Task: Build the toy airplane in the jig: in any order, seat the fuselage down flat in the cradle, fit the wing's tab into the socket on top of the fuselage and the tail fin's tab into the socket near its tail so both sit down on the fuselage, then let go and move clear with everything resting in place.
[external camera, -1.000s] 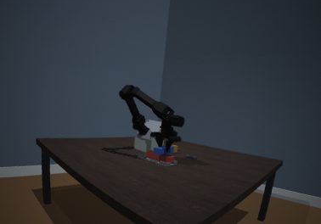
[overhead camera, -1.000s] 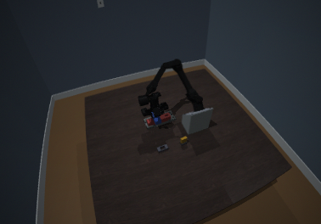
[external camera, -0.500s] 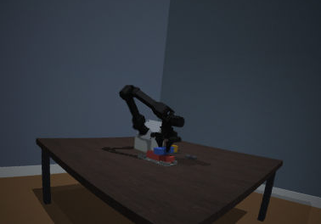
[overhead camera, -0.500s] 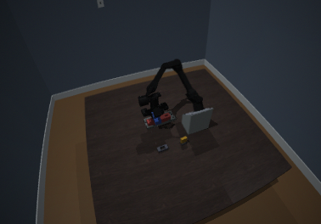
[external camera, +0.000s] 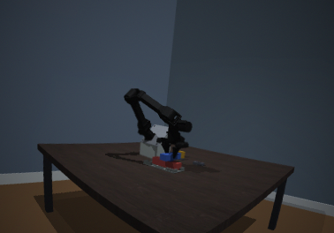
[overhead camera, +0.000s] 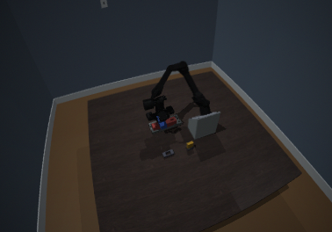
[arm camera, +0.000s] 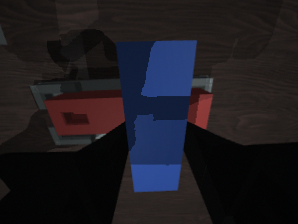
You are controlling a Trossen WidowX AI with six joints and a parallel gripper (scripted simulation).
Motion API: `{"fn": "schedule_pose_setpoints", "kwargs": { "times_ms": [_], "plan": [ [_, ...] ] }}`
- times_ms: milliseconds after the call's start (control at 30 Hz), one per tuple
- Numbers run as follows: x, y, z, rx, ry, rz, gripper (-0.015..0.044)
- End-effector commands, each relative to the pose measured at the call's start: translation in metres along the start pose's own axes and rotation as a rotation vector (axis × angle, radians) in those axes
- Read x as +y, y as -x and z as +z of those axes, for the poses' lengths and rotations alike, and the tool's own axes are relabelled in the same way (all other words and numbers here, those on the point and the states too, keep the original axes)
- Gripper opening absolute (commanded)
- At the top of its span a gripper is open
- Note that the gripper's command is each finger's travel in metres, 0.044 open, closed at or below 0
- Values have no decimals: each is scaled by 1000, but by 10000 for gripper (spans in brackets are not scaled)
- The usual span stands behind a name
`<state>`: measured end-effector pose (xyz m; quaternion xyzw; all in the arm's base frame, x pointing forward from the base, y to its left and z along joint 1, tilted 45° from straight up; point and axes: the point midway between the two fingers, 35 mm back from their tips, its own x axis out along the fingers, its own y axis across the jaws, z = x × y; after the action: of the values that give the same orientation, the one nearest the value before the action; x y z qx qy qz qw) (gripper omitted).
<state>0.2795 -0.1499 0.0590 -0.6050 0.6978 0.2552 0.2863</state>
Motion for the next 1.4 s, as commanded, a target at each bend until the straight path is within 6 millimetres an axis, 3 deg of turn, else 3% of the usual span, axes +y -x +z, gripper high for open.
{"fn": "schedule_pose_setpoints", "kwargs": {
  "times_ms": [0,433,667,867,1100,1167,1367],
  "plan": [
    [0,0,0,0,0,1,115],
    [0,0,0,0,0,1,440],
    [0,3,0,-1,1,1,440],
    [-1,83,1,-3,5,5,440],
    [-5,86,3,-3,-10,5,440],
    [-5,86,3,-2,-130,5,440],
    [-6,85,2,-1,-699,6,440]
  ]
}}
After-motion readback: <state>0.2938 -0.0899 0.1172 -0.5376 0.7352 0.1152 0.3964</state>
